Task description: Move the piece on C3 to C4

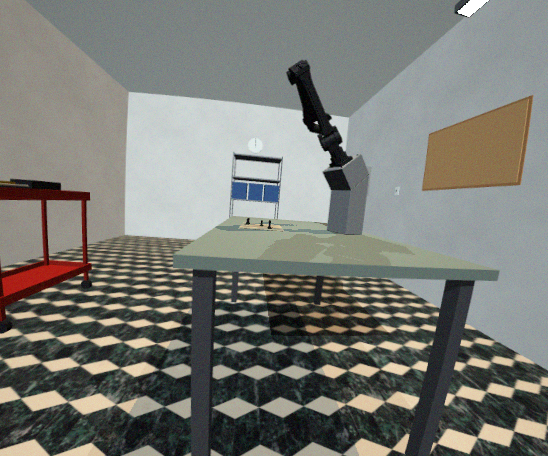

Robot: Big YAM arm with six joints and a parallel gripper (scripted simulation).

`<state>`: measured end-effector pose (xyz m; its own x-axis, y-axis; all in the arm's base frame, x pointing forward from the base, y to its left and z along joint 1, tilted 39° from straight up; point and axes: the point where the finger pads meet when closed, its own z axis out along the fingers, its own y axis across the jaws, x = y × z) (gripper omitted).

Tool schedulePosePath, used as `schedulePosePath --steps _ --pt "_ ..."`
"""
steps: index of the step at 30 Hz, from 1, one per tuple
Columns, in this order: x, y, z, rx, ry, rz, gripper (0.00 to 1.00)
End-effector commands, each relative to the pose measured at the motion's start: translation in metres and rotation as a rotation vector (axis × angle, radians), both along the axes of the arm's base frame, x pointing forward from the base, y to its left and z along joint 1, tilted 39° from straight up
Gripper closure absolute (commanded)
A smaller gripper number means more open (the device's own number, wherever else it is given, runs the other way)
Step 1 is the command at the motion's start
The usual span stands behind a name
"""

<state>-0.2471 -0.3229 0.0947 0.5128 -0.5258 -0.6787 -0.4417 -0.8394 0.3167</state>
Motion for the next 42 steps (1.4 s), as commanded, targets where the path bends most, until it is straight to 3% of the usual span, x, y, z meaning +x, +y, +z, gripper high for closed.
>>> schedulePosePath --steps 1,17,18,26,29,32,34,35,37,39,40,42 --pt "-0.002 -0.002 0.003 -0.007 0.003 -0.002 0.0" --pt "-0.002 -0.002 0.003 -0.007 0.003 -0.002 0.0" --pt "-0.006 -0.012 0.013 -0.034 0.015 -0.001 0.0" --pt "0.024 -0.027 0.004 -0.035 -0.021 0.103 0.0" --pt "0.052 -0.049 0.004 -0.057 -0.053 0.199 0.0" --pt "0.097 -0.069 -0.006 -0.056 -0.108 0.338 0.0" --pt "0.097 -0.069 -0.006 -0.056 -0.108 0.338 0.0" --pt "0.114 -0.094 0.001 -0.084 -0.122 0.396 0.0" --pt "0.157 -0.09 -0.015 -0.056 -0.176 0.52 0.0" --pt "0.206 -0.098 -0.019 -0.059 -0.226 0.665 0.0" --pt "0.207 -0.109 -0.013 -0.074 -0.222 0.666 0.0" --pt "0.261 -0.103 -0.024 -0.054 -0.28 0.824 0.0"
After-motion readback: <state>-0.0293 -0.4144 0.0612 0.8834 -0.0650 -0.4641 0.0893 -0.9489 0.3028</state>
